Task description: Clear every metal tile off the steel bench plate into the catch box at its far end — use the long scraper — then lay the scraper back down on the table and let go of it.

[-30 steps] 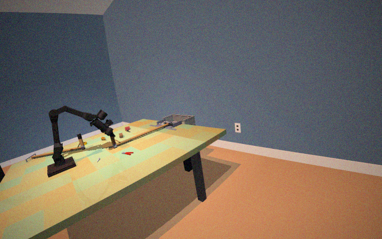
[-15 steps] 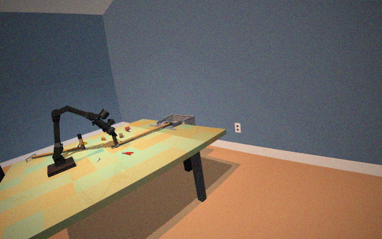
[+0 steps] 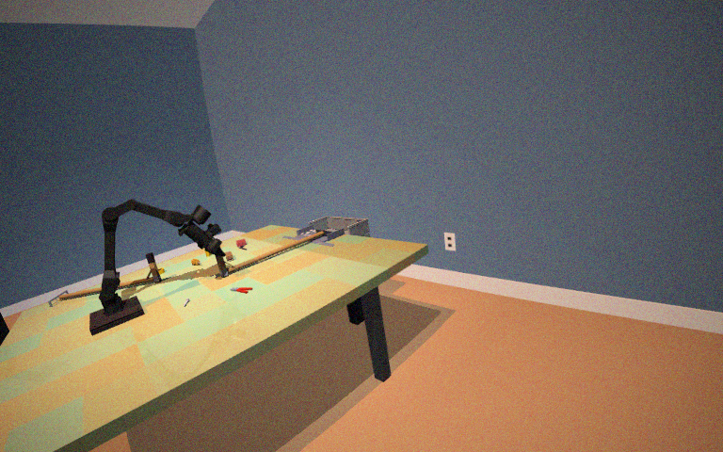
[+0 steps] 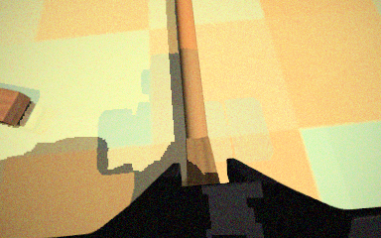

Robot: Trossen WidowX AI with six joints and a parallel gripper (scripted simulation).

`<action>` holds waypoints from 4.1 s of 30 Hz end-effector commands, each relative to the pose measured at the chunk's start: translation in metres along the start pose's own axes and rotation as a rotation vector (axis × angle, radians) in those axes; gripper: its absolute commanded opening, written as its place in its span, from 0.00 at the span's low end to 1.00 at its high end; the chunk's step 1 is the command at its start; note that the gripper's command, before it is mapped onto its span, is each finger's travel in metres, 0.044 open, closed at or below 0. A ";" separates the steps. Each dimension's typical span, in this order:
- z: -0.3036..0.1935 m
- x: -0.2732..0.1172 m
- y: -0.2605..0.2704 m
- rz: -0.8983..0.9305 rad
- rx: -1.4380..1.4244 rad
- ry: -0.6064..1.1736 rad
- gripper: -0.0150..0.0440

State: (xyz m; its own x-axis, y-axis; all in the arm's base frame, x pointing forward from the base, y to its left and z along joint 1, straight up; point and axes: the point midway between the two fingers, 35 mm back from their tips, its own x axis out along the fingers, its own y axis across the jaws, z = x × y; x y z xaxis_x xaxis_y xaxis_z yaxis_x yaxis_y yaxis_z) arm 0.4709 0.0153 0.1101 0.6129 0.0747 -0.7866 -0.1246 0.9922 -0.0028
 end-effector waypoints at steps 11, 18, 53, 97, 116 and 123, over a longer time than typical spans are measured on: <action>0.021 0.006 -0.001 -0.007 0.003 -0.022 0.25; 0.027 0.010 -0.001 -0.007 0.003 -0.023 0.25; 0.057 0.035 0.000 -0.006 0.003 -0.025 0.25; 0.045 0.024 -0.001 -0.002 0.001 -0.017 0.25; 0.033 0.009 -0.003 -0.003 0.002 -0.018 0.25; 0.028 0.004 -0.003 -0.003 0.002 -0.018 0.25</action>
State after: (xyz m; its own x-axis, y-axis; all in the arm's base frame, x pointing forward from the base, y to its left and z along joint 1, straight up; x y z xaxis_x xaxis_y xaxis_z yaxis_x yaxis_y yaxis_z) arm 0.4985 0.0161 0.1172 0.6131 0.0698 -0.7869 -0.1190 0.9929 -0.0047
